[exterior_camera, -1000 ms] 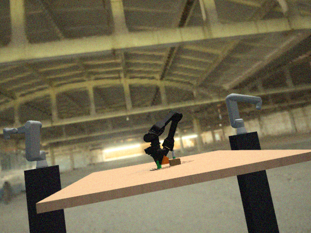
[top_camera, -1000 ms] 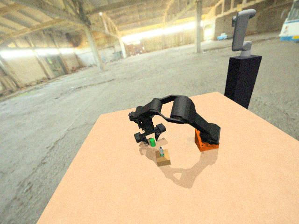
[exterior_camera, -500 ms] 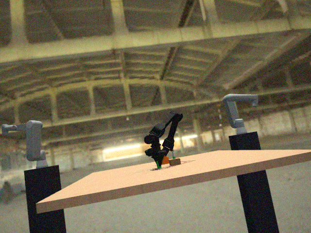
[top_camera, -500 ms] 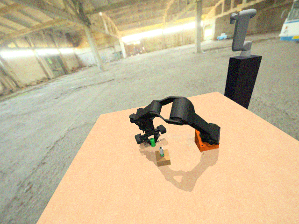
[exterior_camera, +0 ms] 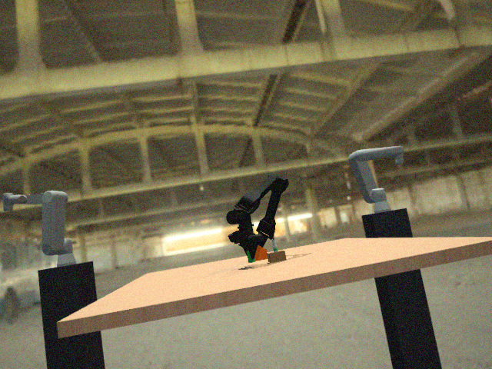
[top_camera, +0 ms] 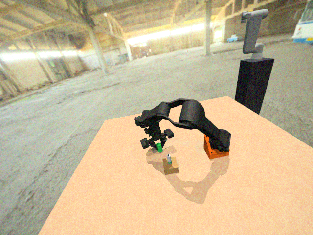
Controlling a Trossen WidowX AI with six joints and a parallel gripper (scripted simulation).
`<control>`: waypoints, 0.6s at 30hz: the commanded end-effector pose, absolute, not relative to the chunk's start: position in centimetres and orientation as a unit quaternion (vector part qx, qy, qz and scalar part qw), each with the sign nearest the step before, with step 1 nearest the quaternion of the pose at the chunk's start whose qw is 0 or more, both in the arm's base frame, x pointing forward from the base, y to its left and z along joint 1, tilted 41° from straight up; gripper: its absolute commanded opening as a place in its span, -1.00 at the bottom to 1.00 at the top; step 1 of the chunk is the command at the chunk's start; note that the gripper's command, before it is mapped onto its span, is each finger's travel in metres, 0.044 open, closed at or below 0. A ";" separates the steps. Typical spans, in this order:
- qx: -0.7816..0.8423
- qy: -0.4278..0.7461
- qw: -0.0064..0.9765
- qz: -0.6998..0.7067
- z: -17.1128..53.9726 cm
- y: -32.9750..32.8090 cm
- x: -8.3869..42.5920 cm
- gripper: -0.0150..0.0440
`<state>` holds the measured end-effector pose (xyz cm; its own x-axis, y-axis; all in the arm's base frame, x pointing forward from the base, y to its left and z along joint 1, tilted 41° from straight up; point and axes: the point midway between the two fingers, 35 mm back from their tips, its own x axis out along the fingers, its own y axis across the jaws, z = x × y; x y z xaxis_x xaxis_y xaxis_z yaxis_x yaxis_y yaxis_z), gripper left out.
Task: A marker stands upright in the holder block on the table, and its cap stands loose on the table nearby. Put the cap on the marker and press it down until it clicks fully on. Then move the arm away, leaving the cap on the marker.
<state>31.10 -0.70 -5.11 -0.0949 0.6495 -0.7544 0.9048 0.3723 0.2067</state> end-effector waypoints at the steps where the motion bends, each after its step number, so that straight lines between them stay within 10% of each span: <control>1: 0.537 0.720 0.410 -0.157 -4.1 -1.7 31.4 -0.49; 18: 0.537 0.720 0.409 -0.158 -0.1 -3.0 31.1 -0.49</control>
